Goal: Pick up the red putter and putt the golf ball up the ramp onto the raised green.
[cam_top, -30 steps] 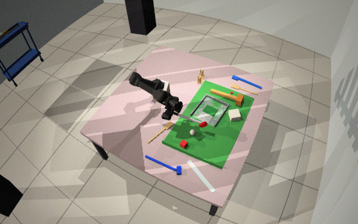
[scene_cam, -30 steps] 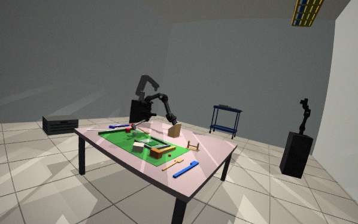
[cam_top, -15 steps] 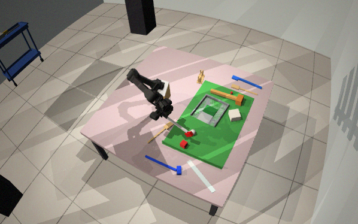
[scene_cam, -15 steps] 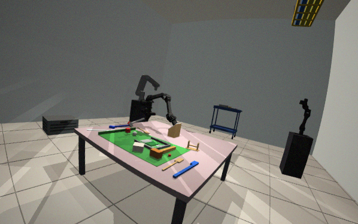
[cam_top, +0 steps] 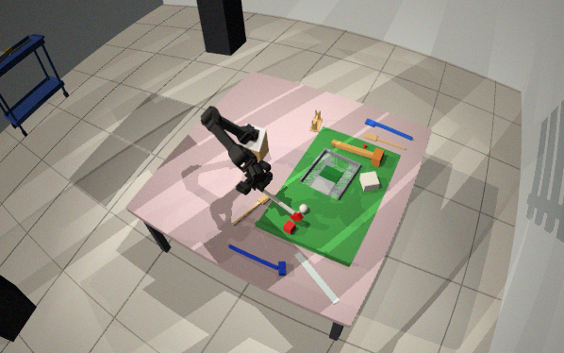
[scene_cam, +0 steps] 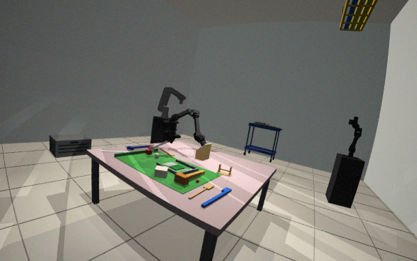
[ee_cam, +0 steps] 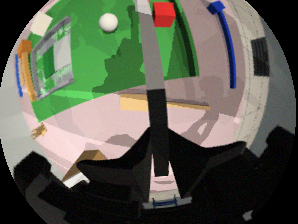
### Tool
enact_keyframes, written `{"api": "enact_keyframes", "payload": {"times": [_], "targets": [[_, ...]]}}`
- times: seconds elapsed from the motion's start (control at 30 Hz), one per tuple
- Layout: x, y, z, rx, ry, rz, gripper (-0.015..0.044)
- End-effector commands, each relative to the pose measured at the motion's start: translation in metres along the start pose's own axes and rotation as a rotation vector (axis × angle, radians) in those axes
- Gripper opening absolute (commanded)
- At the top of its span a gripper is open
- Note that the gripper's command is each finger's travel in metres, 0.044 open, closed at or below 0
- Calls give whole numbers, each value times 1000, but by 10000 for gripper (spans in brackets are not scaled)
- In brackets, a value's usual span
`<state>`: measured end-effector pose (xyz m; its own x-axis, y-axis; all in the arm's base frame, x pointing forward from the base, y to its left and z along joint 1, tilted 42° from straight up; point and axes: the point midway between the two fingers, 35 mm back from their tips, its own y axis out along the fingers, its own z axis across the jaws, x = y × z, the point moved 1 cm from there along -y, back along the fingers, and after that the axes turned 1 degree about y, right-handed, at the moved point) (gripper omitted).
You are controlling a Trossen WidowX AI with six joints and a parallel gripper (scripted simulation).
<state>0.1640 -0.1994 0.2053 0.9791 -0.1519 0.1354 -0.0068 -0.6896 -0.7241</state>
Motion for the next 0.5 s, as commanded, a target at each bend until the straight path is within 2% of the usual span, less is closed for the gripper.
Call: {"api": "enact_keyframes", "payload": {"times": [0.0, 0.47], "targets": [[1, 5, 2, 7, -6, -2, 0], [0, 28, 2, 5, -6, -2, 0]]}}
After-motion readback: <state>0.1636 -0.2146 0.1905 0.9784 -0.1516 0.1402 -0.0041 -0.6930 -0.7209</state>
